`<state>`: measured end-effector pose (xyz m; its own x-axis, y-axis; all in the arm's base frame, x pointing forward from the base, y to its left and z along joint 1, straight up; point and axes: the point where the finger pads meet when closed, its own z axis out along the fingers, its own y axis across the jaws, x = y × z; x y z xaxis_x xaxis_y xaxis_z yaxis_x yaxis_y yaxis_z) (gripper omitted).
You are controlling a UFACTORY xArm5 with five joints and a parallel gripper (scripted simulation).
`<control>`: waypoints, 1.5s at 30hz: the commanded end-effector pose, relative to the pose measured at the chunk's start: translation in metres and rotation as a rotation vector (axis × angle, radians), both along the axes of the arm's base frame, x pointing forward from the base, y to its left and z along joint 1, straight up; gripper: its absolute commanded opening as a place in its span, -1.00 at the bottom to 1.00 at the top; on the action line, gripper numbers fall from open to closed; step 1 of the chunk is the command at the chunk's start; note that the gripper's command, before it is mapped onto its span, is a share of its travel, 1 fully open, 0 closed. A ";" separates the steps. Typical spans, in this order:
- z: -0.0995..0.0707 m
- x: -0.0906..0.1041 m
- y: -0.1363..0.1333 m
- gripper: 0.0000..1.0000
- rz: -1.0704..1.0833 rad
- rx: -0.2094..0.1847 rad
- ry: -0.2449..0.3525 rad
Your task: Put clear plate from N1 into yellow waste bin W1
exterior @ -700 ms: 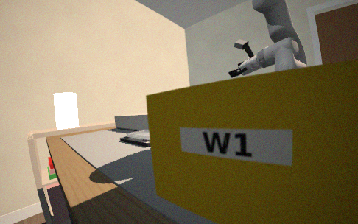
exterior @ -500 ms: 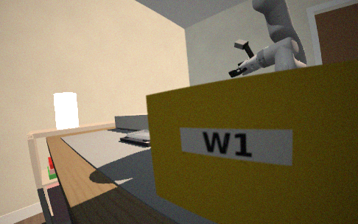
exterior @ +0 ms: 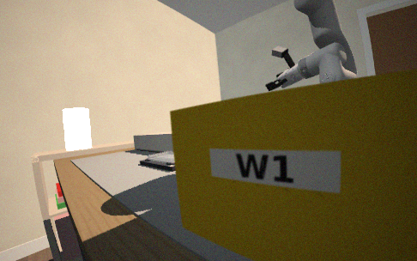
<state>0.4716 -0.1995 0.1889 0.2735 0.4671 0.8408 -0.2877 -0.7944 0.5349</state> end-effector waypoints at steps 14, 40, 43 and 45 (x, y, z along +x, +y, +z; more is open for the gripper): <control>-0.015 0.051 0.015 1.00 0.044 0.160 0.177; -0.027 0.092 0.074 1.00 0.068 0.428 0.557; -0.026 0.091 0.084 1.00 0.065 0.460 0.613; -0.024 0.088 0.092 1.00 0.060 0.483 0.656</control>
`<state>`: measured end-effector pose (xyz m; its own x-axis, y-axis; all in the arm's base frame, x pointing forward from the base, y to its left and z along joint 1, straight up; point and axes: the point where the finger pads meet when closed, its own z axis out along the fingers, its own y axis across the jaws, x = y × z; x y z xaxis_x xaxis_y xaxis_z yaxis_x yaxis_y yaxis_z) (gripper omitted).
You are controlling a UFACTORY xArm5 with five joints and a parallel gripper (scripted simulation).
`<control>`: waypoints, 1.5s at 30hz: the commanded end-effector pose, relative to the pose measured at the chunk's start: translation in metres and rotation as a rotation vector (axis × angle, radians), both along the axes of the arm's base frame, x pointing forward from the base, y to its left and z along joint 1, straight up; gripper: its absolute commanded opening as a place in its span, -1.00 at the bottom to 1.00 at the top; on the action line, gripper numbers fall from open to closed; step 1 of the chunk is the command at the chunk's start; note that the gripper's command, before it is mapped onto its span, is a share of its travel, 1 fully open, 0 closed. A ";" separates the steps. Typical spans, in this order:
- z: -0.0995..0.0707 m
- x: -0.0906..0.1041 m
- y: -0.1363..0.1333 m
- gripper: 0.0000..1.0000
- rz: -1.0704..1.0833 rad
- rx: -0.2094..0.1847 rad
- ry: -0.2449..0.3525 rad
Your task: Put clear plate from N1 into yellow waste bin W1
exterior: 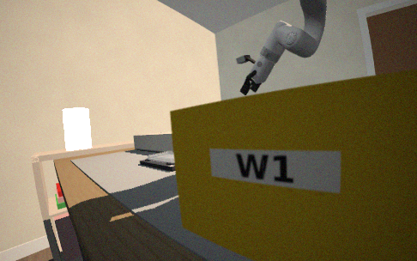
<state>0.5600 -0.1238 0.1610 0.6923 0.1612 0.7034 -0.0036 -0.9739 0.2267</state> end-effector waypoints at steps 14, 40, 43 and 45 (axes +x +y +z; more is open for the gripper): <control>0.018 -0.024 0.052 1.00 -0.015 0.135 0.321; 0.049 -0.083 0.094 1.00 -0.044 0.196 0.566; 0.056 -0.095 0.100 1.00 -0.052 0.203 0.613; 0.057 -0.096 0.100 1.00 -0.052 0.203 0.613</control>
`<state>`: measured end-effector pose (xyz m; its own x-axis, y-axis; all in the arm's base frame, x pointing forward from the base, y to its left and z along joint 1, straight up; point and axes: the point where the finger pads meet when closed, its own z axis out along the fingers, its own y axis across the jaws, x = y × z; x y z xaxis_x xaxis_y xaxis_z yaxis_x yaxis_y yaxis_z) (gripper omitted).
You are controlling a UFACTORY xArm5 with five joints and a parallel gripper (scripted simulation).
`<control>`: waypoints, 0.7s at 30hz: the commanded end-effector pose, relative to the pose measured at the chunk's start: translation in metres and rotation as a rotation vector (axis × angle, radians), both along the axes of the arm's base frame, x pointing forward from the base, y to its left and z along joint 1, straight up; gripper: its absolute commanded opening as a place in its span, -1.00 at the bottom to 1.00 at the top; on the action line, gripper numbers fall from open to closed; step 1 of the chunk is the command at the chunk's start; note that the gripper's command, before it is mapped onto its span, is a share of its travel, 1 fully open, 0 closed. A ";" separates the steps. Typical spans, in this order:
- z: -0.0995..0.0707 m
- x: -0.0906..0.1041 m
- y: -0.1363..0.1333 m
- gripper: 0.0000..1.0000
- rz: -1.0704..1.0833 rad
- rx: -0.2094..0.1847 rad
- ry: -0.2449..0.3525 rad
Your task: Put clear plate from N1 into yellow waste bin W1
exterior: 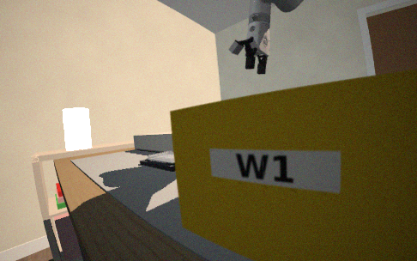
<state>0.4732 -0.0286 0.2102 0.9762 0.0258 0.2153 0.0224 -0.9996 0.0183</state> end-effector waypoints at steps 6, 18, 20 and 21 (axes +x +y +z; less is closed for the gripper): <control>0.017 -0.028 0.013 1.00 -0.012 0.011 0.105; 0.028 -0.055 0.026 1.00 0.008 0.012 0.187; 0.019 -0.053 0.031 1.00 0.047 0.008 0.217; 0.015 -0.053 0.033 1.00 0.047 0.008 0.217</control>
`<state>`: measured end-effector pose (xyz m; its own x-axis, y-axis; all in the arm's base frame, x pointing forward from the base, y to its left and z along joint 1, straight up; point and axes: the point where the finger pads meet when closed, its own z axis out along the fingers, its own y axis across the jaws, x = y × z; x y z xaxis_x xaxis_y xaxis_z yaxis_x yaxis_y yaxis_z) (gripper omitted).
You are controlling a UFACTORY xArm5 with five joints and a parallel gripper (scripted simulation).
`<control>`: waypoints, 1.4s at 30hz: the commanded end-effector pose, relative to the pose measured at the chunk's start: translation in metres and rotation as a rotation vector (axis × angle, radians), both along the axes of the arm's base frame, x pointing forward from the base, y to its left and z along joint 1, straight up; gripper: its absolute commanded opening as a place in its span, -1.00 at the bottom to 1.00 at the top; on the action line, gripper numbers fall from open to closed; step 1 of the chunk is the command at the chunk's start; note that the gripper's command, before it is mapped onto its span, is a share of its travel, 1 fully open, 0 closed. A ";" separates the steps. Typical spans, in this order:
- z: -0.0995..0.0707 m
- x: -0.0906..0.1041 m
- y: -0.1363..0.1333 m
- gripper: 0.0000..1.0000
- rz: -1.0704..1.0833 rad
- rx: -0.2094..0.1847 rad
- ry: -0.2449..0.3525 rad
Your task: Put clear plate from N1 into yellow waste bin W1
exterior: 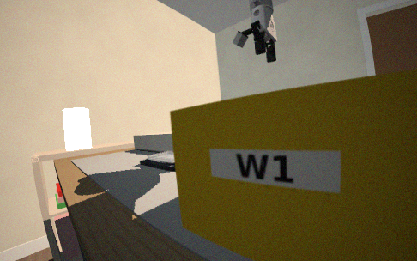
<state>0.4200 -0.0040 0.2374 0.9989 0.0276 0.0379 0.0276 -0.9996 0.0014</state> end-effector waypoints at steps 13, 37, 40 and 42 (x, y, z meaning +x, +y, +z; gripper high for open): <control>-0.057 0.008 0.034 1.00 0.044 0.000 0.037; -0.066 0.028 0.054 1.00 0.054 -0.001 0.037; -0.069 0.035 0.061 1.00 0.054 -0.001 0.037; -0.072 0.042 0.067 1.00 0.054 -0.001 0.037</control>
<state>0.4480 0.0514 0.1692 0.9967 0.0813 -0.0021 0.0813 -0.9967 0.0001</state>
